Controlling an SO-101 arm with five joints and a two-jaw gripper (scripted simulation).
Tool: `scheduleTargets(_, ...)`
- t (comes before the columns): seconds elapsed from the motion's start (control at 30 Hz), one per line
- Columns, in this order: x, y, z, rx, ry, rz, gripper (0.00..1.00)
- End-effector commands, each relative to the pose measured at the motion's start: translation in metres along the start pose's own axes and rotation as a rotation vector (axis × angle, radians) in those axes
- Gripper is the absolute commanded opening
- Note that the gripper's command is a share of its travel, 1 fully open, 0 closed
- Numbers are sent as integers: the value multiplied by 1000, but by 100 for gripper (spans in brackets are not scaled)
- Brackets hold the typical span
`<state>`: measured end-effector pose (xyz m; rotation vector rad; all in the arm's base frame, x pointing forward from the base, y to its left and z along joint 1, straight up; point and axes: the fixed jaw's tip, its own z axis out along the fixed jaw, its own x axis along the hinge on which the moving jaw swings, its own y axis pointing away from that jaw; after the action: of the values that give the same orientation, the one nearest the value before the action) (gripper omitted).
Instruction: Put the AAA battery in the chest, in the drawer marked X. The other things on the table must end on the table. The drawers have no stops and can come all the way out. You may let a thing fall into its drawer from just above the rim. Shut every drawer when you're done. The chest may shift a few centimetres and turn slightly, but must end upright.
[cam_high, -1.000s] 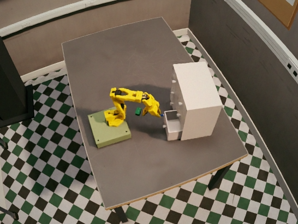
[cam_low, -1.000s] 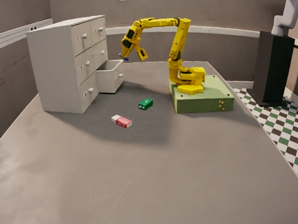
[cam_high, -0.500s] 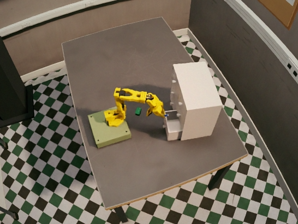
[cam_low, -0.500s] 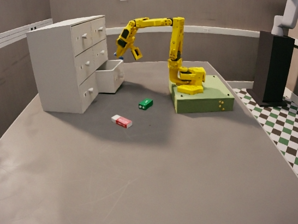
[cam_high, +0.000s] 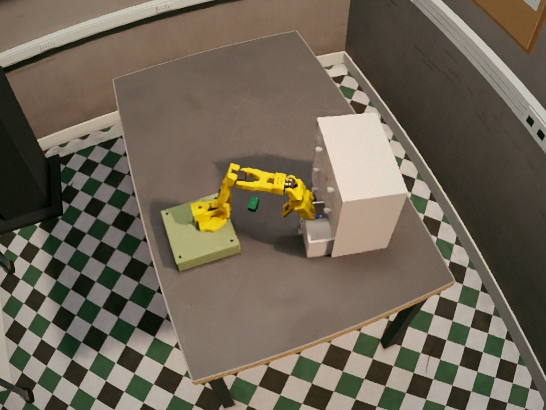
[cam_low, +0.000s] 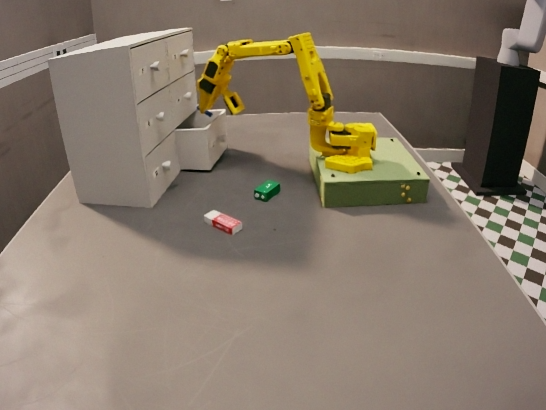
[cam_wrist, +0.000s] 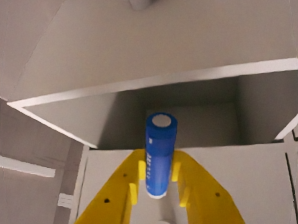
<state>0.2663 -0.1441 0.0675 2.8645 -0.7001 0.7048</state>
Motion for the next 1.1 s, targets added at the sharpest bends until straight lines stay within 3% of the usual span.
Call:
scheduleTargets(0.0,-1,0,2,2,-19,-1,0)
scheduleTargets(0.33,-1,0,2,2,-19,-1,0)
scheduleTargets(0.4,14,-1,-2,2,41,-1,0)
scheduleTargets(1.07,14,-1,-1,2,41,-1,0)
